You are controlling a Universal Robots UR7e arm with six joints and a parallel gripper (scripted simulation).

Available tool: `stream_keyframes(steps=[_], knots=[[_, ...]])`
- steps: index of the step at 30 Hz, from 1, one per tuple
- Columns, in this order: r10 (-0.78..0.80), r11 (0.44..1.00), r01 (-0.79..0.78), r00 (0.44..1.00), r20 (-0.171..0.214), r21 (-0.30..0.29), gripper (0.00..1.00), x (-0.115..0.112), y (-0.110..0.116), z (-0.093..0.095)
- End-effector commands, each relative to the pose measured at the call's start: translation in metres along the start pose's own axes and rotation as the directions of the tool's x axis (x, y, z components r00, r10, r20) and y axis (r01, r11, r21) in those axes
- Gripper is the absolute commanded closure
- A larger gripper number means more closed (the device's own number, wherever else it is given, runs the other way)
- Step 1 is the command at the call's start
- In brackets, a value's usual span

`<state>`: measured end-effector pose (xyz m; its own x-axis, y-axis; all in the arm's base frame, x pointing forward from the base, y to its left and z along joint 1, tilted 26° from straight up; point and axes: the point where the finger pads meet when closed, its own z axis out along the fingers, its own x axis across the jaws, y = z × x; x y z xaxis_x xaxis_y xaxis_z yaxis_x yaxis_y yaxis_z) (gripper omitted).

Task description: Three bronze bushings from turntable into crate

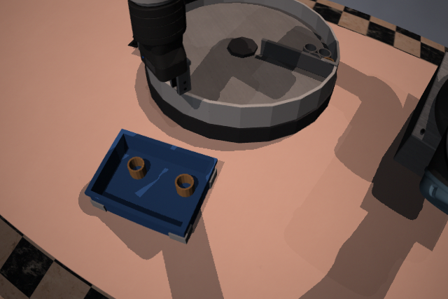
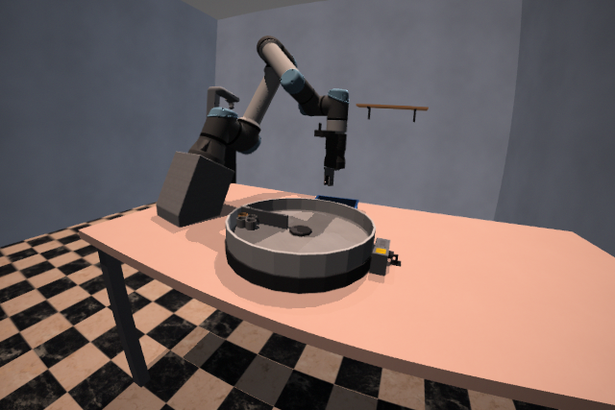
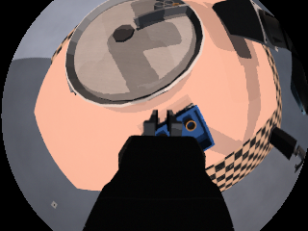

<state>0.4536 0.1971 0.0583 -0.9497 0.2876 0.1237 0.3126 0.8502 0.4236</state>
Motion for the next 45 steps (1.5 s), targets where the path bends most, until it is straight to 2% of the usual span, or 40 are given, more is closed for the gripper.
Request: stream_keyframes(steps=[1, 6, 18, 23, 35, 40, 45], knots=[[0.000, 1.000, 0.000, 1.000, 0.001, -0.001, 0.60, 0.000, 0.000, -0.001], [0.114, 0.993, -0.114, 0.993, 0.001, -0.001, 0.60, 0.002, -0.057, 0.003], [0.114, 0.993, -0.114, 0.993, 0.001, -0.001, 0.60, 0.002, -0.057, 0.003], [0.227, 0.974, -0.227, 0.974, 0.001, -0.001, 0.60, 0.004, -0.114, 0.006], [0.227, 0.974, -0.227, 0.974, 0.001, -0.001, 0.60, 0.004, -0.114, 0.006], [0.336, 0.942, -0.336, 0.942, 0.001, -0.001, 0.60, 0.006, -0.171, 0.009], [0.336, 0.942, -0.336, 0.942, 0.001, -0.001, 0.60, 0.006, -0.171, 0.009]])
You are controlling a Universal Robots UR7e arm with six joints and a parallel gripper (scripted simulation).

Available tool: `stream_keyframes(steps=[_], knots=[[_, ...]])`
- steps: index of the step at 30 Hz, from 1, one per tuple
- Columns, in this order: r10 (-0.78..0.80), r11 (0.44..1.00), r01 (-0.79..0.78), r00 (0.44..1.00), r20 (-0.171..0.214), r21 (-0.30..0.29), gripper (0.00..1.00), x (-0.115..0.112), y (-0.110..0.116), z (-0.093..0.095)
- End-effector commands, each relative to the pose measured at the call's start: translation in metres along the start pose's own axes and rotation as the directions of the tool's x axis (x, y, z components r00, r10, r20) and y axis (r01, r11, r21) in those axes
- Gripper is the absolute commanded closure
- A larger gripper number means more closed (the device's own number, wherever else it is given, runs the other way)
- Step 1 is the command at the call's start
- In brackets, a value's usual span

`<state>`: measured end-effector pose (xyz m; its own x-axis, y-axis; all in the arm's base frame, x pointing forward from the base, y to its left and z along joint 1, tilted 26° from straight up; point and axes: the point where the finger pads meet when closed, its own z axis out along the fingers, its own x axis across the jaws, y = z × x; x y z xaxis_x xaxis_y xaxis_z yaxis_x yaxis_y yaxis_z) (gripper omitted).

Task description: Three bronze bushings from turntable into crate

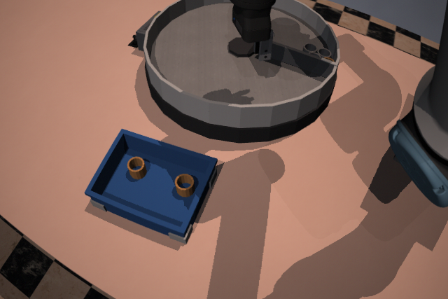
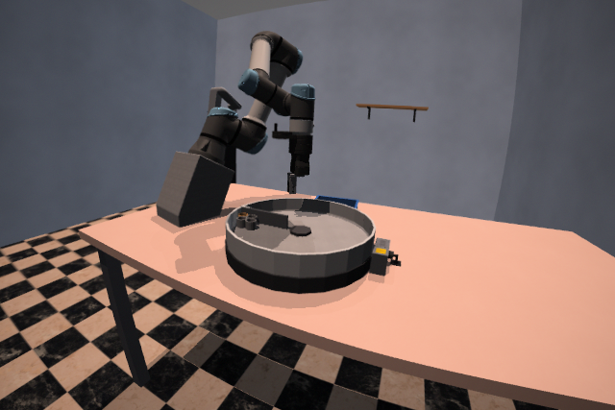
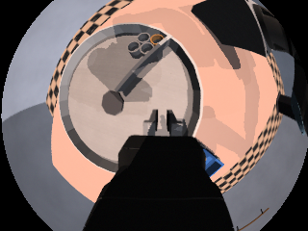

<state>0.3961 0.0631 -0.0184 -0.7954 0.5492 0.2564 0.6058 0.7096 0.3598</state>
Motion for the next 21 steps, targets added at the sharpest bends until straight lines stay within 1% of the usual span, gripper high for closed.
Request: stream_keyframes(steps=[1, 7, 12, 21], knots=[[0.010, 1.000, -0.010, 1.000, 0.002, -0.001, 0.60, -0.003, -0.006, 0.000], [0.010, 1.000, -0.010, 1.000, 0.002, -0.001, 0.60, -0.003, -0.006, 0.000], [0.123, 0.992, -0.123, 0.992, 0.002, -0.001, 0.60, -0.020, -0.060, 0.003], [0.123, 0.992, -0.123, 0.992, 0.002, -0.001, 0.60, -0.020, -0.060, 0.003]])
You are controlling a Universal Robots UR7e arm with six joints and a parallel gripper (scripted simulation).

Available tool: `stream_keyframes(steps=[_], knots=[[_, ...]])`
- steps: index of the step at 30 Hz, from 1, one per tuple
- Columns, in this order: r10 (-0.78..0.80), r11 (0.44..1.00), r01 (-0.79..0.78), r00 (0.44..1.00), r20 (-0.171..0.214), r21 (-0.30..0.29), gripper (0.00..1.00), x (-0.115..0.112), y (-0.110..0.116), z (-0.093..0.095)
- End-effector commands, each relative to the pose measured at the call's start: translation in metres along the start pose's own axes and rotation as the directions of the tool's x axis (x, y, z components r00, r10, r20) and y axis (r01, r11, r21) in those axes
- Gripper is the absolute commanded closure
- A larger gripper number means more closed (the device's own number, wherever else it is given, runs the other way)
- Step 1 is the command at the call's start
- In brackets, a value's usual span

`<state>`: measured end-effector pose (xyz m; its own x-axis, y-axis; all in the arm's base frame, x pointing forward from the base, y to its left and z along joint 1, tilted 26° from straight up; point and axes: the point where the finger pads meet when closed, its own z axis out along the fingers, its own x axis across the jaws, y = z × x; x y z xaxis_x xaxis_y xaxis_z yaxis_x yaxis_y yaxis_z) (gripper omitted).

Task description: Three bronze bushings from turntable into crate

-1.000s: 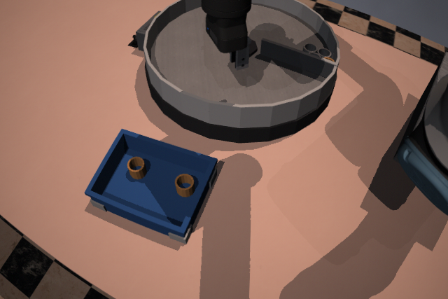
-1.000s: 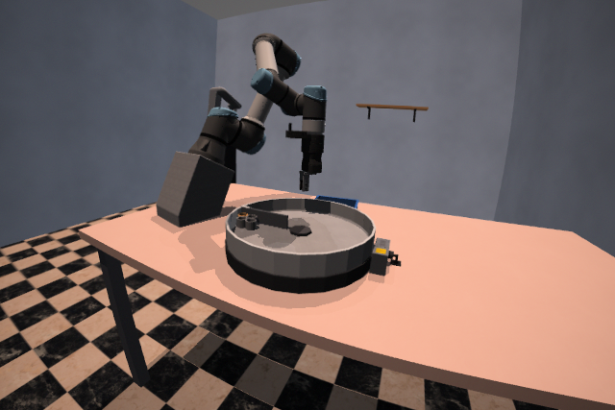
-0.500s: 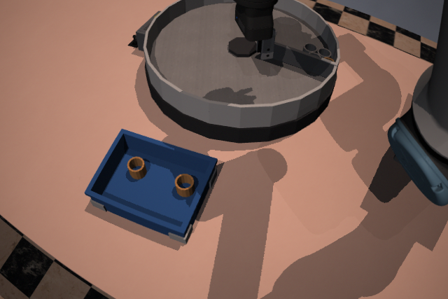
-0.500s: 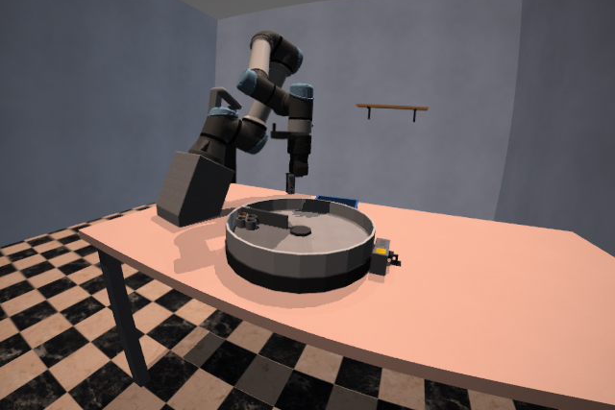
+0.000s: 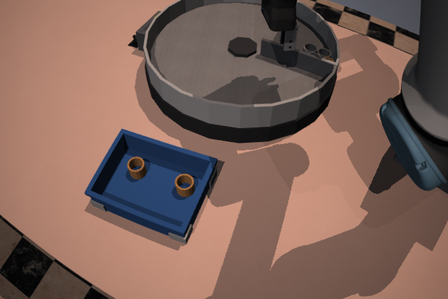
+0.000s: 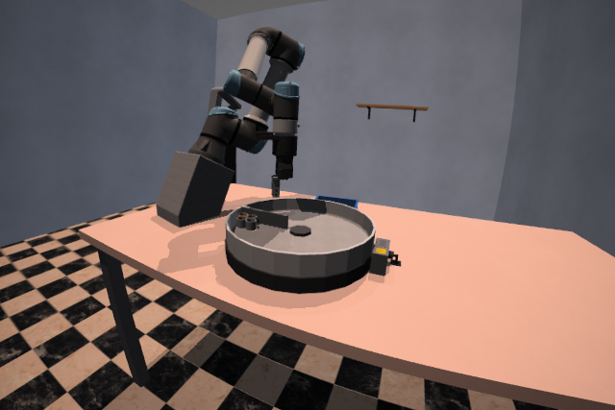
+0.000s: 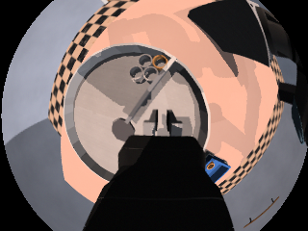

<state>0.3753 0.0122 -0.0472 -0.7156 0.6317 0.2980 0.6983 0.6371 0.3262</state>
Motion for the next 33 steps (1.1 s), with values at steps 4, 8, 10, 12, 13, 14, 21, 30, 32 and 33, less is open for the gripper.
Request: stream_keyframes(steps=[4, 8, 10, 12, 13, 14, 21, 30, 32, 33], knots=[[0.024, 1.000, -0.024, 1.000, 0.001, 0.000, 0.60, -0.006, -0.011, 0.000], [0.115, 0.993, -0.115, 0.993, 0.001, 0.000, 0.60, -0.024, -0.053, 0.003], [0.115, 0.993, -0.115, 0.993, 0.001, 0.000, 0.60, -0.024, -0.053, 0.003], [0.115, 0.993, -0.115, 0.993, 0.001, 0.000, 0.60, -0.024, -0.053, 0.003], [0.115, 0.993, -0.115, 0.993, 0.001, 0.000, 0.60, -0.024, -0.053, 0.003], [0.115, 0.993, -0.115, 0.993, 0.001, 0.000, 0.60, -0.024, -0.053, 0.003], [0.138, 0.990, -0.138, 0.990, 0.001, 0.000, 0.60, -0.029, -0.063, 0.003], [0.228, 0.974, -0.228, 0.974, 0.001, -0.001, 0.60, -0.048, -0.105, 0.006], [0.228, 0.974, -0.228, 0.974, 0.001, -0.001, 0.60, -0.048, -0.105, 0.006], [0.228, 0.974, -0.228, 0.974, 0.001, -0.001, 0.60, -0.048, -0.105, 0.006]])
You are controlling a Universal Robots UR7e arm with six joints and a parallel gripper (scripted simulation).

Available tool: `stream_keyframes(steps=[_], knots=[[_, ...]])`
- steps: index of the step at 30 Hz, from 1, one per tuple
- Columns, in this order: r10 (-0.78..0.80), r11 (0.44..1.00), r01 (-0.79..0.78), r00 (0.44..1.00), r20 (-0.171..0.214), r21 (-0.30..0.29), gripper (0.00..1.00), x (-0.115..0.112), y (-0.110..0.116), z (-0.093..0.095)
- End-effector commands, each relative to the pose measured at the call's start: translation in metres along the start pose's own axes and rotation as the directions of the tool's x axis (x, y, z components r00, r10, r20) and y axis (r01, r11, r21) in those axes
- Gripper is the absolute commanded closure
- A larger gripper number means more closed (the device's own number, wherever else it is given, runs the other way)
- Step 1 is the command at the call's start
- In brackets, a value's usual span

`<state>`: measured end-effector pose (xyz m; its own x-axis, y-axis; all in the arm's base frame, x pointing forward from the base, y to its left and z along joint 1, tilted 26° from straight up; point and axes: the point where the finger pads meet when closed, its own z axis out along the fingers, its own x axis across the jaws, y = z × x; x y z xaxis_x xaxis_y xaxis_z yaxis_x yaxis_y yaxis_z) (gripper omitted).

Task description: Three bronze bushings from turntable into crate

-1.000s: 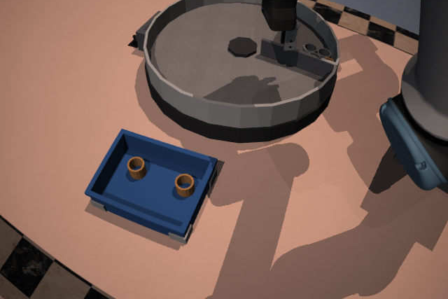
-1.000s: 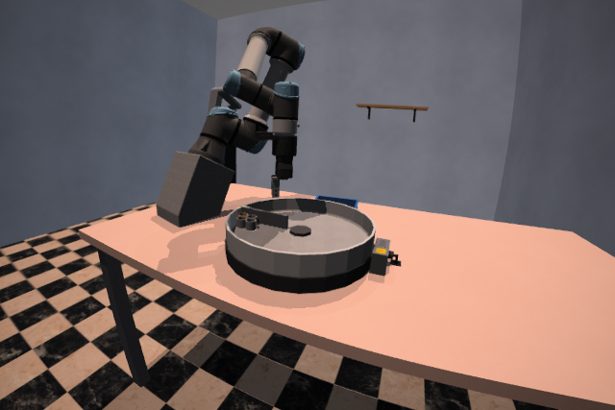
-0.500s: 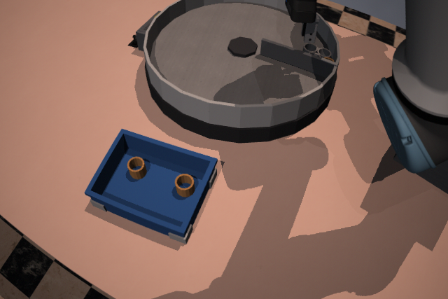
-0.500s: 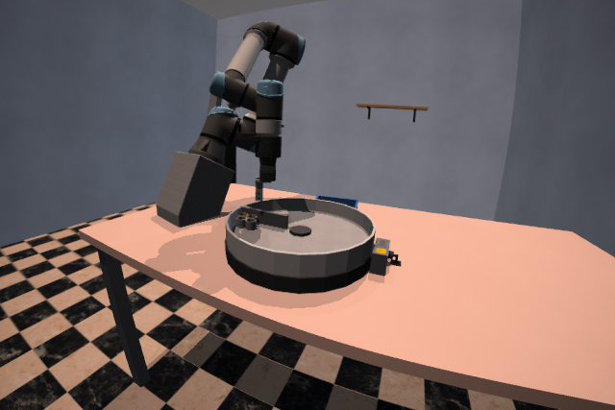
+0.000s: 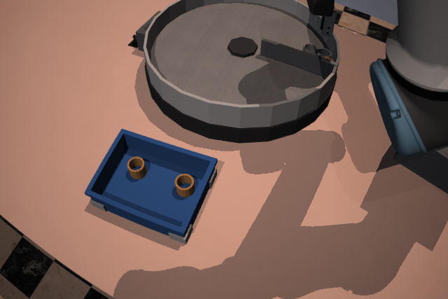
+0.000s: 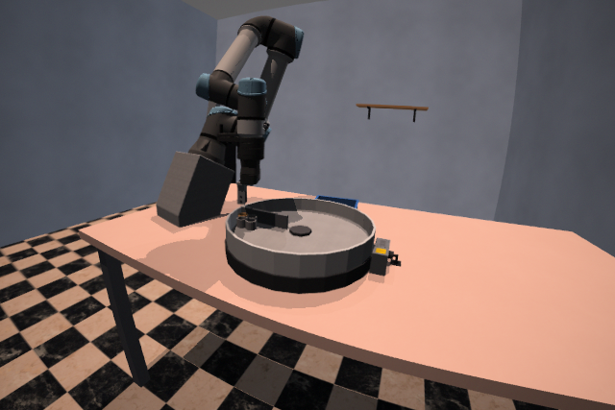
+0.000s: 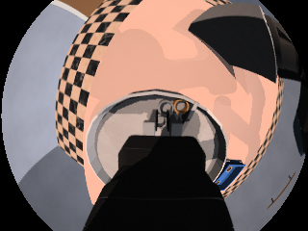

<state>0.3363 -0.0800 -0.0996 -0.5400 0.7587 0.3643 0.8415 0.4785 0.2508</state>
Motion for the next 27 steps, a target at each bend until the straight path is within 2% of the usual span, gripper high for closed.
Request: stream_keyframes(steps=[1, 4, 9, 21, 27], knots=[[0.003, 1.000, -0.003, 1.000, 0.001, 0.000, 0.60, -0.002, -0.001, 0.000], [0.003, 1.000, -0.003, 1.000, 0.001, 0.000, 0.60, -0.002, -0.001, 0.000], [0.003, 1.000, -0.003, 1.000, 0.002, 0.000, 0.60, -0.002, -0.002, 0.015], [0.003, 1.000, -0.003, 1.000, 0.002, 0.000, 0.60, -0.002, -0.002, 0.015], [0.005, 1.000, -0.005, 1.000, 0.002, 0.000, 0.60, -0.003, -0.003, 0.029]])
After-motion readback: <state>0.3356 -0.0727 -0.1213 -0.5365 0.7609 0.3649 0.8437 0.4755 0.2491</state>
